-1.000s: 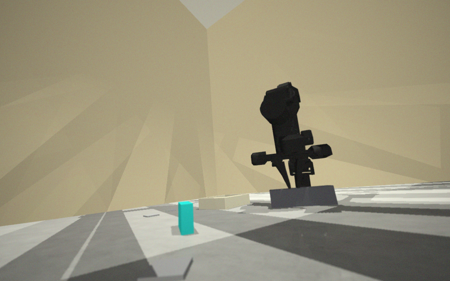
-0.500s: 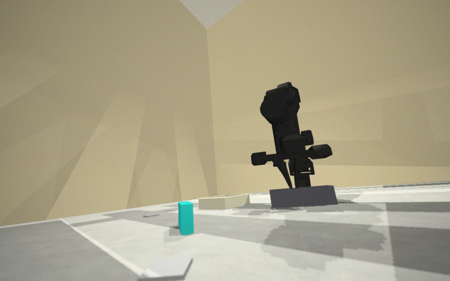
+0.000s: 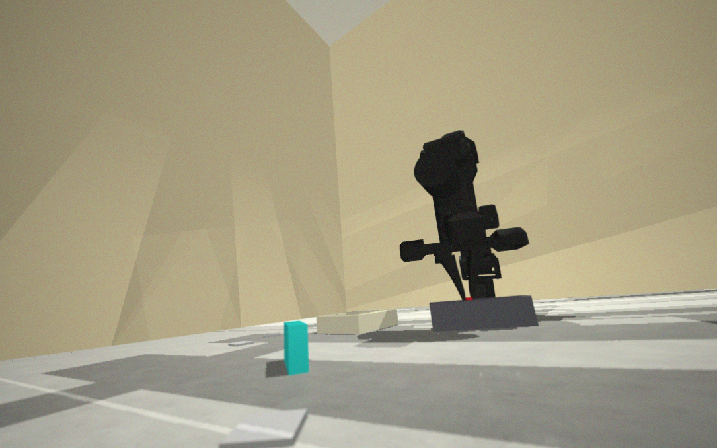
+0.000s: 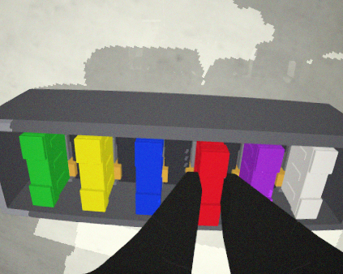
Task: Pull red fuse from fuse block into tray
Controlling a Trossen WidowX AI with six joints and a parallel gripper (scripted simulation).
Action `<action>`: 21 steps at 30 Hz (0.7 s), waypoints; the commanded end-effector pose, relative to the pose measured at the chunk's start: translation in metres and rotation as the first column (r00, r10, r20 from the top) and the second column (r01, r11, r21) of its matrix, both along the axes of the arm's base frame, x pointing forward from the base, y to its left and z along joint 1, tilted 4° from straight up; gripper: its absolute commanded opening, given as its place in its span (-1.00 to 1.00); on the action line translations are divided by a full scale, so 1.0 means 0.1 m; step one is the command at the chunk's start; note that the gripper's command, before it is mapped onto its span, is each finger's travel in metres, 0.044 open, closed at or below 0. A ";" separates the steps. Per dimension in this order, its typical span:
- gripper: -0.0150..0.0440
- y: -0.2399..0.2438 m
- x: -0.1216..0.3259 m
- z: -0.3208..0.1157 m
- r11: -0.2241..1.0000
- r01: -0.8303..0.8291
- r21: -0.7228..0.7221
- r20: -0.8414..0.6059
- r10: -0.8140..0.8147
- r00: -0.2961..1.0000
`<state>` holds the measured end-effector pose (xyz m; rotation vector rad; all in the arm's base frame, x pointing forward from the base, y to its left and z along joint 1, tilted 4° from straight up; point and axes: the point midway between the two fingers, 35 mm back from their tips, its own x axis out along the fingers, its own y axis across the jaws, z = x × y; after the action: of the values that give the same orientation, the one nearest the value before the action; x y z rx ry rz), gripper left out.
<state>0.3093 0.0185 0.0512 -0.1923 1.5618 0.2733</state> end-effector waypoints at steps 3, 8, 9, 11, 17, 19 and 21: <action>-0.49 0.00 0.01 0.04 1.000 -0.001 0.001 0.002 0.001 1.000; -0.49 0.00 0.01 0.06 1.000 -0.002 0.001 0.002 0.002 1.000; -0.49 0.00 0.01 0.07 1.000 -0.002 0.001 0.002 0.002 1.000; -0.49 0.00 0.01 0.08 1.000 -0.002 0.001 0.002 0.002 1.000; -0.49 0.00 0.01 0.11 1.000 -0.002 0.002 0.002 0.002 1.000; -0.49 0.00 0.01 0.12 1.000 -0.002 0.002 0.002 0.002 1.000; -0.49 -0.01 0.01 0.13 1.000 -0.002 0.002 0.002 0.002 1.000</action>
<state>0.3097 0.0178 0.0614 -0.1904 1.5624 0.2719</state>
